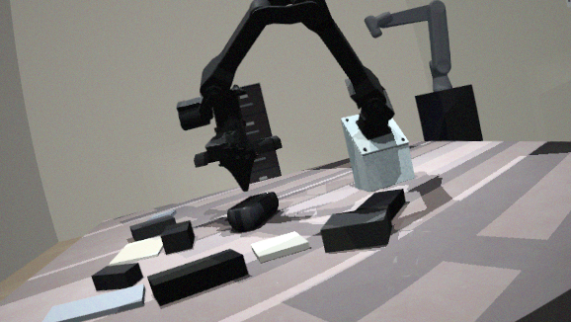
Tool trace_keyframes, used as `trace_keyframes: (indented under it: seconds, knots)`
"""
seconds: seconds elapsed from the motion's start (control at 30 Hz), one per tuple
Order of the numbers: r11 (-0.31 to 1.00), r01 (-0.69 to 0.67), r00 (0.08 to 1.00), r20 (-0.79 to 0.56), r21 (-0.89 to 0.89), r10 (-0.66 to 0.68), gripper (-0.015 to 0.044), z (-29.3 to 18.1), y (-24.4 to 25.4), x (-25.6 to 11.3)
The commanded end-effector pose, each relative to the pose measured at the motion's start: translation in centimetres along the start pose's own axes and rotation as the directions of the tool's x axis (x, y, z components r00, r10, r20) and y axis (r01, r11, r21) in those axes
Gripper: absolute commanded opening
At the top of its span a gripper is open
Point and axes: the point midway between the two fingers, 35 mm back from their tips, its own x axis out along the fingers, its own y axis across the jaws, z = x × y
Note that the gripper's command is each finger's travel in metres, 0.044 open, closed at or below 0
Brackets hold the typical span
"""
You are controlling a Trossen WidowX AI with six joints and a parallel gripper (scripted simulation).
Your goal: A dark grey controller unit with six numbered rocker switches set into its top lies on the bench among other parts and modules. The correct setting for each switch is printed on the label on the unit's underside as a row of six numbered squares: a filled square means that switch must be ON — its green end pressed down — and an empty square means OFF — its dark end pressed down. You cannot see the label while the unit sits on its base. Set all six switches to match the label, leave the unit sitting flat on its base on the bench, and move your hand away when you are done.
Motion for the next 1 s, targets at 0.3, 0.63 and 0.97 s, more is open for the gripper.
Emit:
trace_keyframes:
  seconds: [0.3,0.63,0.97]
  knots:
    - [1.0,-0.007,1.0,0.005,0.008,0.007,0.0,-0.1,0.2,2.2]
    - [1.0,-0.007,1.0,0.005,0.008,0.007,0.0,-0.1,0.2,3.0]
    - [1.0,-0.007,1.0,0.005,0.008,0.007,0.0,-0.1,0.2,3.0]
